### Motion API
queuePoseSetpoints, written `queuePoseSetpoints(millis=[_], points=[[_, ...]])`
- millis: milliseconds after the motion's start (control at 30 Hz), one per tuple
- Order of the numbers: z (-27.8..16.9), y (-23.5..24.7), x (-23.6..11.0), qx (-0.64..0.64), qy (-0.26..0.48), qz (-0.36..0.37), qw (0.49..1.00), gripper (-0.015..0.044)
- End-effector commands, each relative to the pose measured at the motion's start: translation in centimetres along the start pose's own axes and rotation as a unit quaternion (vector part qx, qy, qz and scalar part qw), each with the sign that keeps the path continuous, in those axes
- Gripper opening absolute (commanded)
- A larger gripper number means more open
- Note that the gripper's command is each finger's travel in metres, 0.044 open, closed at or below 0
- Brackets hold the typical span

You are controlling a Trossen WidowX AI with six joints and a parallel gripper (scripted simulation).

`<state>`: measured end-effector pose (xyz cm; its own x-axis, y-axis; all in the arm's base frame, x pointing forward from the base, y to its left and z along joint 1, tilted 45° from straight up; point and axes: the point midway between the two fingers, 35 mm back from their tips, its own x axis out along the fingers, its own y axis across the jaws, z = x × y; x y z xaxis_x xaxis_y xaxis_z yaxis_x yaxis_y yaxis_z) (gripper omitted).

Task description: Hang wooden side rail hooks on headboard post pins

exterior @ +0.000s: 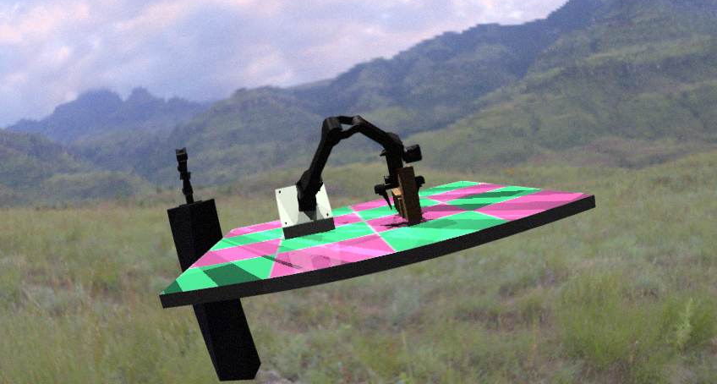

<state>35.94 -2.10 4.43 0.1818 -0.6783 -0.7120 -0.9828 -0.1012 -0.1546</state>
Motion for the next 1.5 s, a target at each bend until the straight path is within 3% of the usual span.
queuePoseSetpoints(millis=[0,100,500,733,833,1467], points=[[0.07,0.32,0.8,-0.006,0.004,0.004,1.0,0.044],[0.07,0.32,0.83,-0.006,0.004,0.004,1.0,0.044],[0.07,0.32,0.83,-0.006,0.004,0.004,1.0,0.0125],[0.07,0.32,0.83,-0.006,0.004,0.004,1.0,0.0078],[0.07,0.32,0.83,-0.006,0.004,0.004,1.0,0.0],[0.1,0.33,0.71,-0.045,0.004,0.004,0.999,0.0]])
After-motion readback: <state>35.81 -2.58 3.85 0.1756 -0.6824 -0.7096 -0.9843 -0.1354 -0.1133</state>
